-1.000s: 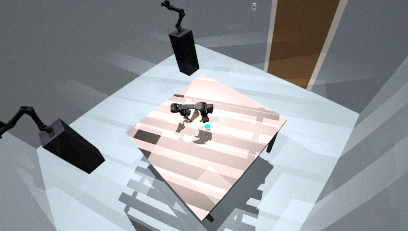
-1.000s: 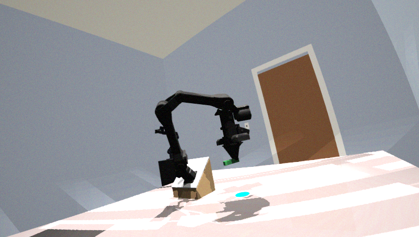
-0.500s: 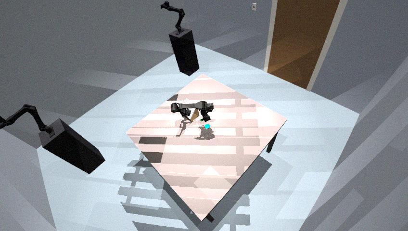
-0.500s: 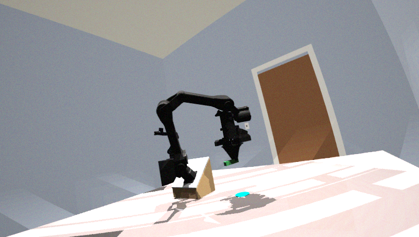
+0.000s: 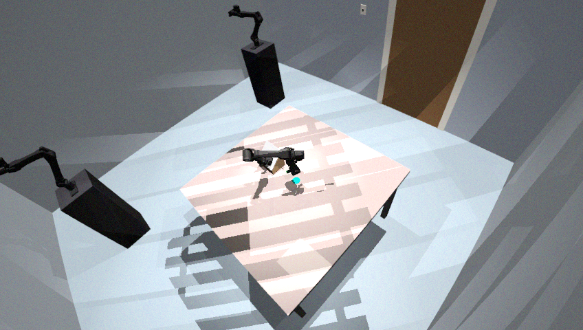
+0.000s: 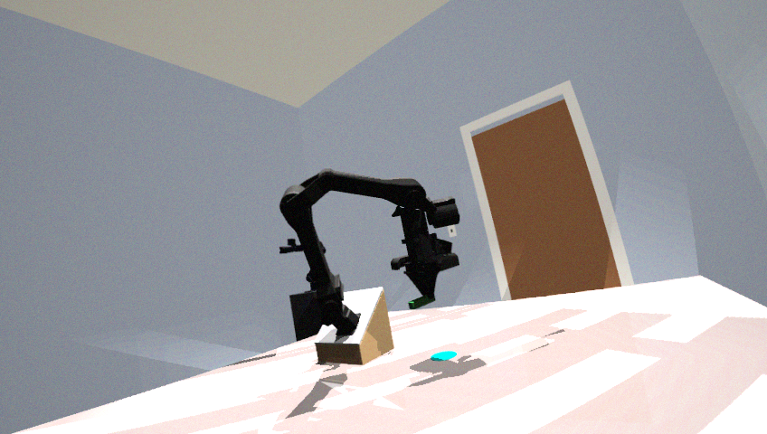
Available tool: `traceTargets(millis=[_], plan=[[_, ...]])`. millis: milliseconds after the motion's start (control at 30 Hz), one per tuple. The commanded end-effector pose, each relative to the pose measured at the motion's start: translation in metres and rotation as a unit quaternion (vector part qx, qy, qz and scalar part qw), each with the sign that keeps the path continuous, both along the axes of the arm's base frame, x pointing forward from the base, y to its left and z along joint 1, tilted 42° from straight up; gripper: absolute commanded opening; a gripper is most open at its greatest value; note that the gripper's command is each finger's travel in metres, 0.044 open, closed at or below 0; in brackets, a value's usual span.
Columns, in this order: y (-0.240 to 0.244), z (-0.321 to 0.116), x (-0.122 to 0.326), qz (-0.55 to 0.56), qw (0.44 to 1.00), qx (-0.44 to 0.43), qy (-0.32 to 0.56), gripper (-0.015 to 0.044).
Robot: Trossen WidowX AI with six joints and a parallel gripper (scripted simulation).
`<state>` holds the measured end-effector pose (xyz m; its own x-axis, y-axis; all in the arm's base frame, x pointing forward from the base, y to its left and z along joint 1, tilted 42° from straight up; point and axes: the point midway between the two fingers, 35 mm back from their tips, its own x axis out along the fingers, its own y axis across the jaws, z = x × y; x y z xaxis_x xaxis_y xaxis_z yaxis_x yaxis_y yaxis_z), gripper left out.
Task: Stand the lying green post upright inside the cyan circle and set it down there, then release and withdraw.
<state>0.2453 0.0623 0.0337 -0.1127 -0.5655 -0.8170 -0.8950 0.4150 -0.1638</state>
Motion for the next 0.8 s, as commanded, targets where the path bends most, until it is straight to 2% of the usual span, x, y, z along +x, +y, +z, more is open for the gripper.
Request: traceTargets(millis=[0,767], plan=[[-0.001,-0.001,-0.0014,-0.004,1.0,0.018,0.003,0.0023],[-0.0071,-0.0087,-0.0085,-0.024,0.994,0.101,0.018,0.0023]])
